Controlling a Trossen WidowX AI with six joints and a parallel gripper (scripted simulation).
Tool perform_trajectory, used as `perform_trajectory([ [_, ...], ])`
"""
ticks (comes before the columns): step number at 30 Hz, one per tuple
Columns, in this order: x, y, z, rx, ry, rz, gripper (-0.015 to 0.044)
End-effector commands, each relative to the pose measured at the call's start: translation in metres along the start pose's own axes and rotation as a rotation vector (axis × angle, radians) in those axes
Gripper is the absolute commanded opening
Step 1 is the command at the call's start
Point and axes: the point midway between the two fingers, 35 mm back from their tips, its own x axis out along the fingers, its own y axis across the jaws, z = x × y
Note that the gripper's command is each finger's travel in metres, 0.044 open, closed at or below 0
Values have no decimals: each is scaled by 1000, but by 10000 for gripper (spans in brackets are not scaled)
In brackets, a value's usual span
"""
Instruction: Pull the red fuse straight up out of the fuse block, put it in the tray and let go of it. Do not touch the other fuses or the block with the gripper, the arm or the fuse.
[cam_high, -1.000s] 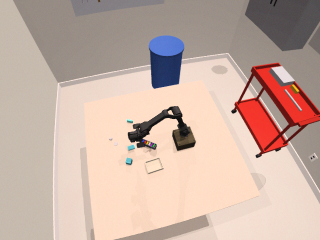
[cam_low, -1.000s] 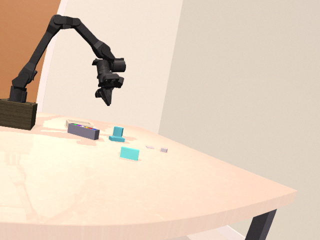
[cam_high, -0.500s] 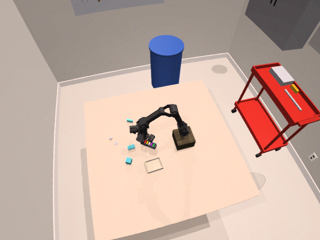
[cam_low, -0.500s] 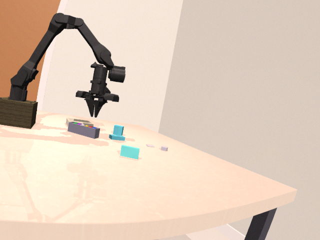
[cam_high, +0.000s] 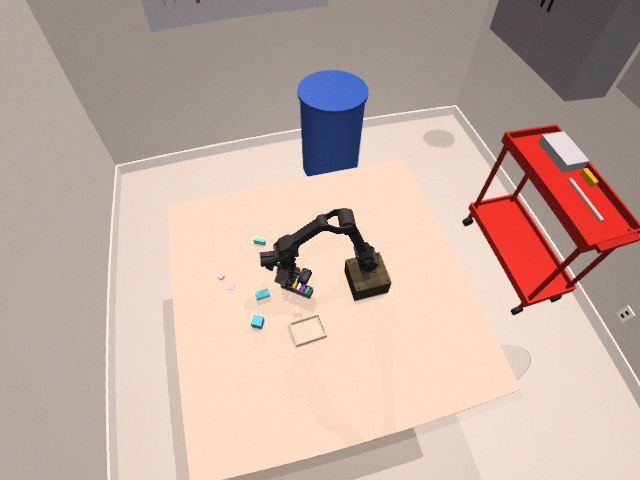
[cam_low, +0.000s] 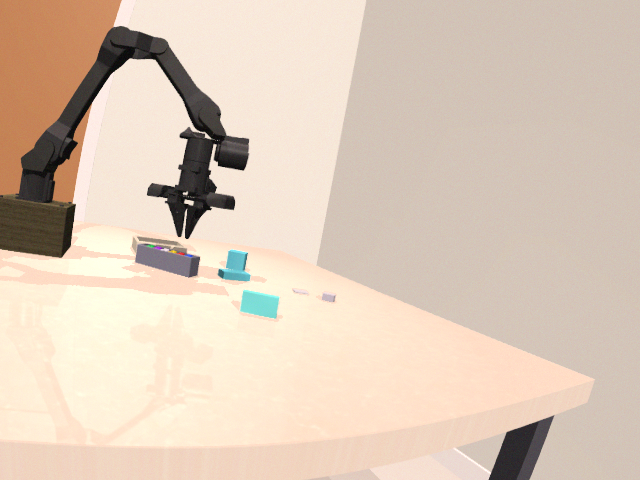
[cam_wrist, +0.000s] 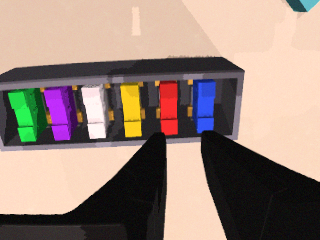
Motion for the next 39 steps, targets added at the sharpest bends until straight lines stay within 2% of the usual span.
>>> perform_trajectory([
  [1,5,2,0,-6,-2,8,74],
  [25,28,3,1,-6,-2,8,74],
  [39,29,3,1,-6,-2,8,74],
])
